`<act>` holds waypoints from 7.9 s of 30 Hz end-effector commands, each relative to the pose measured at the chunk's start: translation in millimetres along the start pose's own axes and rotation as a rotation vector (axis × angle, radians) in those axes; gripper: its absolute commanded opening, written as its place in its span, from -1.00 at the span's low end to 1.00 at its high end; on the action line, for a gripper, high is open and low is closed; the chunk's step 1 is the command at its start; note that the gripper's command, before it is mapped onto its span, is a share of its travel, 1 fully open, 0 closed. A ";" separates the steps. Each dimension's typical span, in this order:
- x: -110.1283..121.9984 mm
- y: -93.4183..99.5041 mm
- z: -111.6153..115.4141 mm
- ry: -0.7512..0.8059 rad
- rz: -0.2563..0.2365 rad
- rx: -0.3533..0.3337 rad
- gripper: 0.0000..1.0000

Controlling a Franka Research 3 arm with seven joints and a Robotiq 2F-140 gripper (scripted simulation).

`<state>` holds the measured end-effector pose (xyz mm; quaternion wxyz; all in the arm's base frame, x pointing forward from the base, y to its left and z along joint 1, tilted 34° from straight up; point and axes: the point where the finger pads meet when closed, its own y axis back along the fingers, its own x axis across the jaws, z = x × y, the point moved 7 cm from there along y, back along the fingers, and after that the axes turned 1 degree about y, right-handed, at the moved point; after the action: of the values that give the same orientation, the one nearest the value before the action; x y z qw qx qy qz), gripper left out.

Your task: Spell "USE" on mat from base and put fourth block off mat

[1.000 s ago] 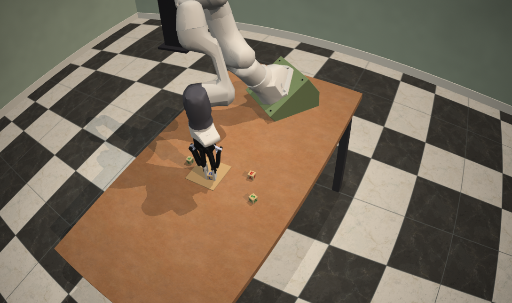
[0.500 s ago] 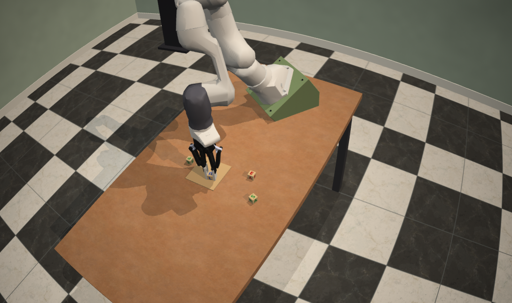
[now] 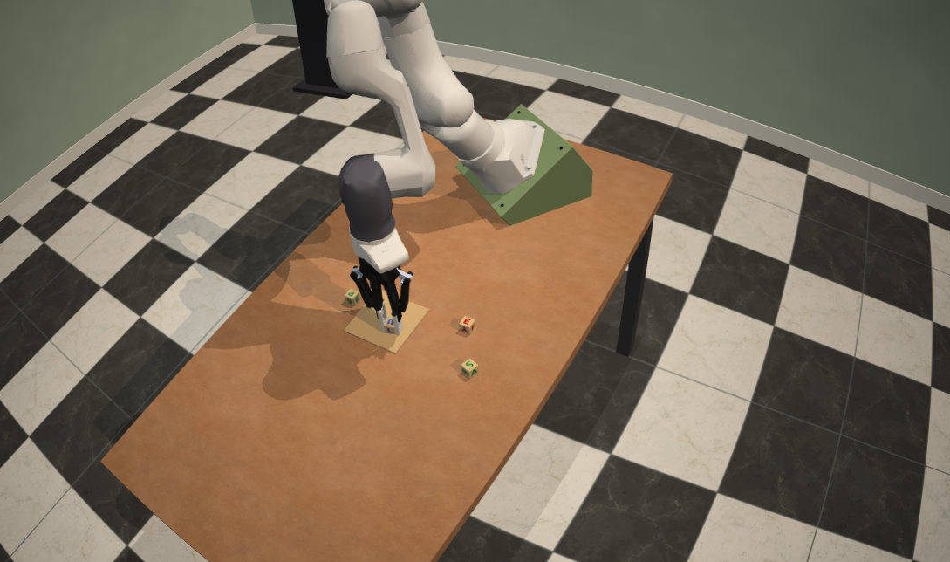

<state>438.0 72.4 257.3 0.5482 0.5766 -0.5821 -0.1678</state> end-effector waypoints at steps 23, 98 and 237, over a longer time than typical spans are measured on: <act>-0.1 98.3 -1.1 -0.004 -0.001 0.003 -0.74; -15.9 8.7 9.1 -0.377 -0.001 0.003 -0.74; -17.2 1.0 10.9 -0.381 -0.001 0.003 -0.74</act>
<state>423.8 82.4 248.0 0.4279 0.5351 -0.6752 -0.2731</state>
